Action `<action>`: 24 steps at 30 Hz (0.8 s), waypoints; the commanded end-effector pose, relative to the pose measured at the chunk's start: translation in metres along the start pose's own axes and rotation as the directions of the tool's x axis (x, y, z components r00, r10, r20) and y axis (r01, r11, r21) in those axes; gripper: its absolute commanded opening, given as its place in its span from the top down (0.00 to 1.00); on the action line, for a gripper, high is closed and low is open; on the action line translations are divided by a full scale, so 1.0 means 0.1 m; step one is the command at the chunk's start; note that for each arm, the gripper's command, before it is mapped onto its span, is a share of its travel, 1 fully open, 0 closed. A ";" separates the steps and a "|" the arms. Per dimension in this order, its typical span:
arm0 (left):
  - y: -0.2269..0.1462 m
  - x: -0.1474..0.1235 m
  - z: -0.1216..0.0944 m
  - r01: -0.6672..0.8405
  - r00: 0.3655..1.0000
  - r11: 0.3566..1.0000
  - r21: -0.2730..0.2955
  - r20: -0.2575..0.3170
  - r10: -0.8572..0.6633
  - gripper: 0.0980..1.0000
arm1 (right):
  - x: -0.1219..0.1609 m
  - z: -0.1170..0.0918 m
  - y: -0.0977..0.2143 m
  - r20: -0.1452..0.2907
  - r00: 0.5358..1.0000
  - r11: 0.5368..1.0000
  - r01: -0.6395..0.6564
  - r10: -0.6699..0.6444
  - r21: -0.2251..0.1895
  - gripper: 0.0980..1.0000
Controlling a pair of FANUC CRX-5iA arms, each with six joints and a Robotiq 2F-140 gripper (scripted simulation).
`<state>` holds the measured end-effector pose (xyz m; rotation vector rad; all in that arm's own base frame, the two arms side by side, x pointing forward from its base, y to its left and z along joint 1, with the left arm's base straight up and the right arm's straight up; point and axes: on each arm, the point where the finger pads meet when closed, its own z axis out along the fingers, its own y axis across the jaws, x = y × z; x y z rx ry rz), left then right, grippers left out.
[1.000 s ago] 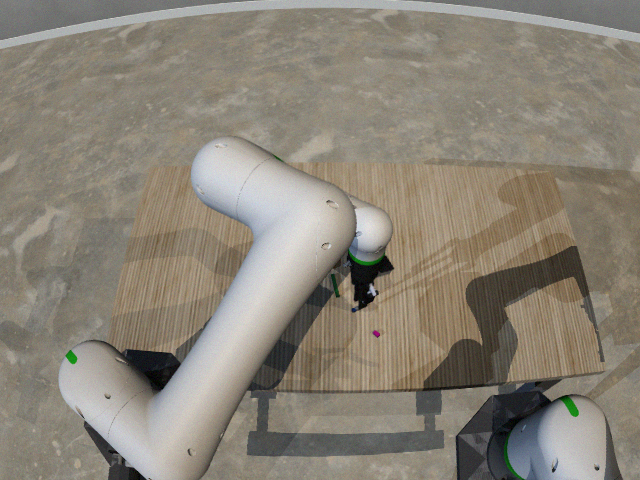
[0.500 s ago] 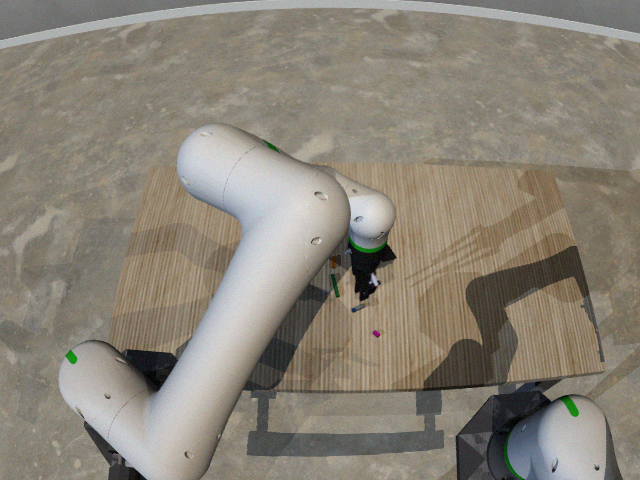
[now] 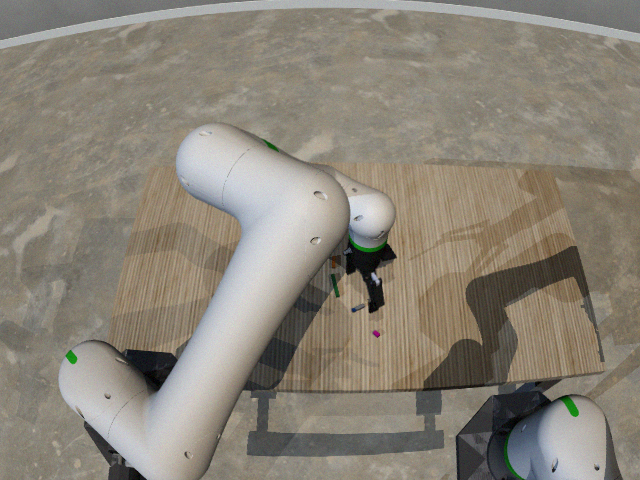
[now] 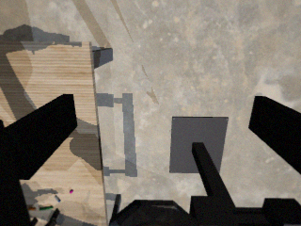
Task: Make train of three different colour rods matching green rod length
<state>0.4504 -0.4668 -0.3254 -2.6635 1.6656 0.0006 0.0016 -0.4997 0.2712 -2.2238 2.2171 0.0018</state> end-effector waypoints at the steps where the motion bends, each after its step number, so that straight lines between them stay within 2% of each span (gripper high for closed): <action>1: 0.00 0.01 -0.01 0.000 1.000 1.000 0.001 -0.002 0.000 0.00 | 0.00 -0.01 0.00 -0.002 1.000 1.000 0.000 0.000 0.000 0.00; 10: -0.03 0.02 -0.01 0.018 1.000 1.000 0.001 -0.002 -0.018 0.00 | 0.00 -0.01 0.00 -0.002 1.000 1.000 0.000 0.000 0.000 0.00; 13: -0.30 0.05 0.03 0.180 0.984 0.984 0.000 -0.002 -0.180 0.00 | 0.00 -0.01 0.00 -0.002 1.000 1.000 0.000 0.000 0.000 0.00; 22: -0.74 0.08 0.09 0.432 0.902 0.902 0.000 -0.003 -0.432 0.00 | 0.00 -0.01 0.00 -0.002 1.000 1.000 0.000 0.000 0.000 0.00; 24: -0.74 0.08 0.09 0.432 0.902 0.902 0.000 -0.003 -0.432 0.00 | 0.00 -0.01 0.00 -0.002 1.000 1.000 0.000 0.000 0.000 0.00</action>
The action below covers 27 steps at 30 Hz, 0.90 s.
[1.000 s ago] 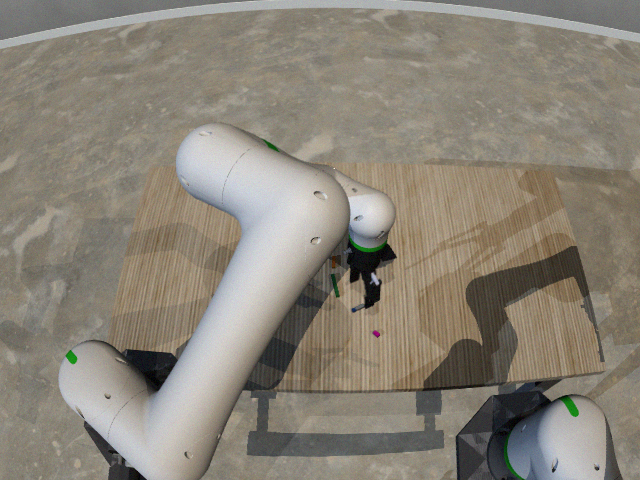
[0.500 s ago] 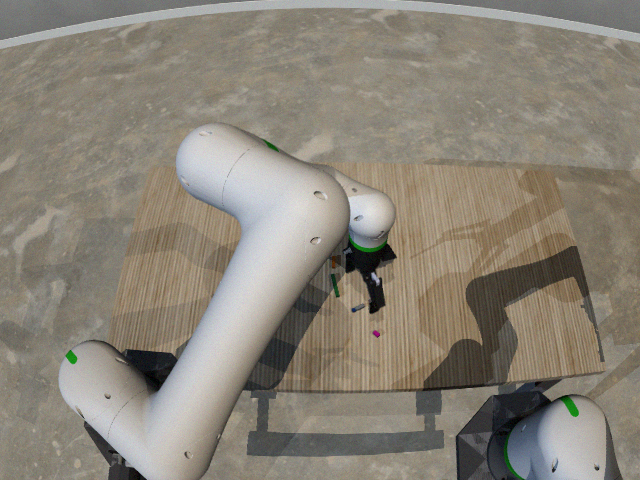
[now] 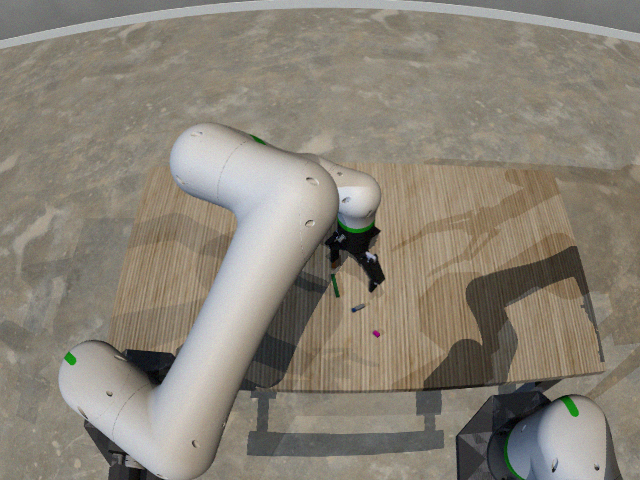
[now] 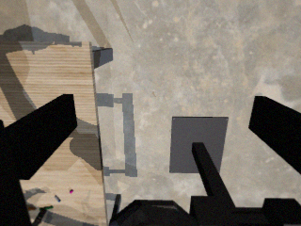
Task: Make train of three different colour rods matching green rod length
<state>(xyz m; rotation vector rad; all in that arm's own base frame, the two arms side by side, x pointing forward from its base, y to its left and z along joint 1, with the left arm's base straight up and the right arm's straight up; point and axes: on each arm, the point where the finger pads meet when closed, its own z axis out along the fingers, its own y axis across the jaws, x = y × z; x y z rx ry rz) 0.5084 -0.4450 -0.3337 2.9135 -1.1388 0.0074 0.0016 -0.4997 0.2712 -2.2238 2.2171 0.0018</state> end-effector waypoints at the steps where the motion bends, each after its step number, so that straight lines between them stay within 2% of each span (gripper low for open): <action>1: -0.25 0.13 0.03 0.166 0.986 0.986 0.012 0.005 -0.166 0.00 | 0.00 -0.01 0.00 -0.002 1.000 1.000 0.000 0.000 0.000 0.00; 8: -0.57 0.24 0.07 0.362 0.932 0.932 0.013 0.003 -0.363 0.00 | 0.00 -0.01 0.00 -0.002 1.000 1.000 0.000 0.000 0.000 0.00; 15: -0.92 0.33 0.11 0.555 0.832 0.832 0.013 0.000 -0.555 0.00 | 0.00 -0.01 0.00 -0.002 1.000 1.000 0.000 0.000 0.000 0.00; 17: -0.92 0.33 0.11 0.555 0.832 0.832 0.013 0.000 -0.555 0.00 | 0.00 -0.01 0.00 -0.002 1.000 1.000 0.000 0.000 0.000 0.00; 19: -1.08 0.36 0.13 0.638 0.770 0.770 0.013 -0.002 -0.638 0.00 | 0.00 -0.01 0.00 -0.002 1.000 1.000 0.000 0.000 0.000 0.00; 22: -1.12 0.37 0.14 0.656 0.755 0.755 0.013 -0.002 -0.656 0.00 | 0.00 -0.01 0.00 -0.002 1.000 1.000 0.000 0.000 0.000 0.00; 23: -1.12 0.37 0.14 0.656 0.755 0.755 0.013 -0.002 -0.656 0.85 | 0.00 -0.01 0.00 -0.002 1.000 1.000 0.000 0.000 0.000 0.00; 27: -1.12 0.37 0.14 0.656 0.755 0.755 0.013 -0.002 -0.656 0.85 | 0.00 -0.01 0.00 -0.002 1.000 1.000 0.000 0.000 0.000 0.00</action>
